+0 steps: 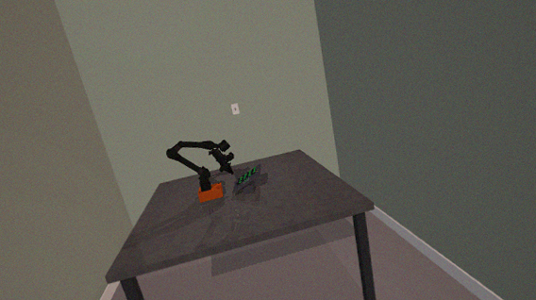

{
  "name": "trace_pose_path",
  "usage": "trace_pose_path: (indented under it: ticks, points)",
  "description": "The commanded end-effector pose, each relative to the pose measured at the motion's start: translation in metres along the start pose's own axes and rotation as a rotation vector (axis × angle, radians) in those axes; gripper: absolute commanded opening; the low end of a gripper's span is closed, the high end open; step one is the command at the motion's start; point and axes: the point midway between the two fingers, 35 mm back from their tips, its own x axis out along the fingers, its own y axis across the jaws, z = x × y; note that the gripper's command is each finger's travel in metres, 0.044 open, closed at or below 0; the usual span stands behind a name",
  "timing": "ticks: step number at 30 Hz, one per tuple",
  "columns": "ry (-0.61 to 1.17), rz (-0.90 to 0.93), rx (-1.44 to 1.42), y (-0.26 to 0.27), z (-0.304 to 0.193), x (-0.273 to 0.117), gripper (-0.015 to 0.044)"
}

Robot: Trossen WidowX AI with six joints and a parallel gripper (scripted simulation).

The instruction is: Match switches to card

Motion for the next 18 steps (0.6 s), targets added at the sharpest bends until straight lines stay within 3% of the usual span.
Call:
trace_pose_path:
  ticks: [1,6,18]
  points:
    - [-0.003,0.0,0.002,-0.002,0.016,-0.007,0.0]
    - [-0.009,-0.002,0.001,-0.014,0.068,-0.012,0.0]
    - [-0.009,-0.002,0.001,-0.015,0.07,-0.012,0.0]
